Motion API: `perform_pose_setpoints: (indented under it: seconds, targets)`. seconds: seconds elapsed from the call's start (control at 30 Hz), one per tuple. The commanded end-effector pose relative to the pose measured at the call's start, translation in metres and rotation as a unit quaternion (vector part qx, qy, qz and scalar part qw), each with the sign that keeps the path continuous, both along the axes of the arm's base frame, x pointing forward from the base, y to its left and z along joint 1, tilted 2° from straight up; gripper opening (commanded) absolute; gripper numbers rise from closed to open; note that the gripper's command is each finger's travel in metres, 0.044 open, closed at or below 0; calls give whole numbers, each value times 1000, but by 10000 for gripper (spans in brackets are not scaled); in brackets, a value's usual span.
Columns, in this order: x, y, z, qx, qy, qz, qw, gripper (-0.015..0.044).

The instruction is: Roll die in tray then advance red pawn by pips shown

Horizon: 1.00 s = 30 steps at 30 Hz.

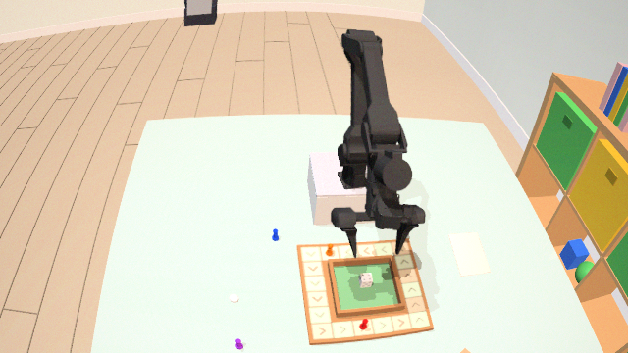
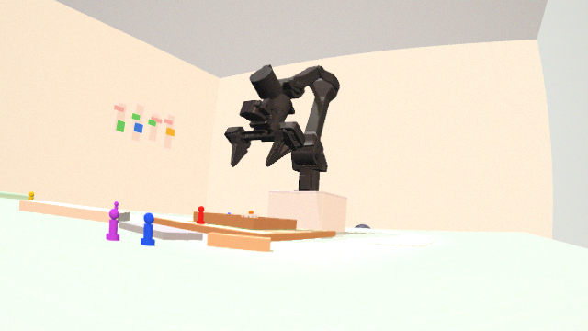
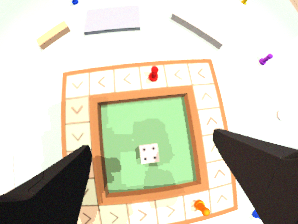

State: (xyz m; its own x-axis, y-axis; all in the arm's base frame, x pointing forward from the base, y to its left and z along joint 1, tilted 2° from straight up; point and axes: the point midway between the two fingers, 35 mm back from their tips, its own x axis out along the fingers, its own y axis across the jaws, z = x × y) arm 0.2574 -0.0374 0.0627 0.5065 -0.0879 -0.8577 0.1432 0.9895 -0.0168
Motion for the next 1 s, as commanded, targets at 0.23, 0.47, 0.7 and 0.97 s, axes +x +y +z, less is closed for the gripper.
perform_pose_setpoints:
  seconds: [0.23, 0.47, 0.7, 0.97]
  targets:
    - [12, -3, -25, 38, 244, -7, 969, 440]
    - [26, -8, -24, 43, 221, -42, 973, 361]
    - [94, -31, -38, 98, 228, -225, 942, 200]
    - [124, -43, -53, 121, 228, -312, 914, 200]
